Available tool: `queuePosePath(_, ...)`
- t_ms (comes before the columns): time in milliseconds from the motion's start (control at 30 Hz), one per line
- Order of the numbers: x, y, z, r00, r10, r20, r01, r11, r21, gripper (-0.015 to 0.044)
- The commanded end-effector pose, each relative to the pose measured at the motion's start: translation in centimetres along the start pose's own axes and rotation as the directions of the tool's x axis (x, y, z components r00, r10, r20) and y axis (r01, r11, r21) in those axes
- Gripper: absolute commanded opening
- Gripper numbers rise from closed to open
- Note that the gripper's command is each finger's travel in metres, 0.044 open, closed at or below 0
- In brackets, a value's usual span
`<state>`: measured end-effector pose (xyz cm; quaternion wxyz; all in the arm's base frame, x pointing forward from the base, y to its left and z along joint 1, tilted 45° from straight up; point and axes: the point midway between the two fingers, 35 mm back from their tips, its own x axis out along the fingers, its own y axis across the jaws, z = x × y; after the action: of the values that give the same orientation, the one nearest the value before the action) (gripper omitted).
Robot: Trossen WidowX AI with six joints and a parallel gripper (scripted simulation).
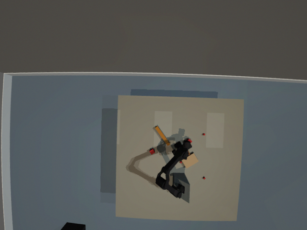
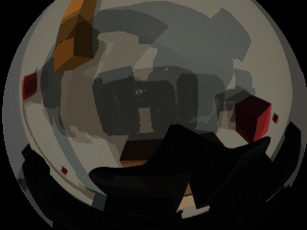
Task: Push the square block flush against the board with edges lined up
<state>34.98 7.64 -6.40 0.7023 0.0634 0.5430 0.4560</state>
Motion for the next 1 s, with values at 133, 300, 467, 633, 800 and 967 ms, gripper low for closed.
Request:
queuePosePath(133,0.0,0.0,-1.3,1.0,0.0,-0.005,0.0,1.0,0.001,0.0)
queuePosePath(300,0.0,0.0,-1.1,1.0,0.0,-0.005,0.0,1.0,0.001,0.0)
queuePosePath(467,0.0,-0.1,-0.3,1.0,0.0,-0.004,0.0,1.0,0.001,0.0)
queuePosePath(633,0.0,-0.1,0.5,1.0,0.0,-0.004,0.0,1.0,0.001,0.0)
queuePosePath(800,0.0,-0.2,1.3,1.0,0.001,-0.004,-0.001,1.0,0.0,0.0)
queuePosePath(967,0.0,-0.1,2.1,1.0,0.001,-0.003,-0.001,1.0,0.0,0.0)
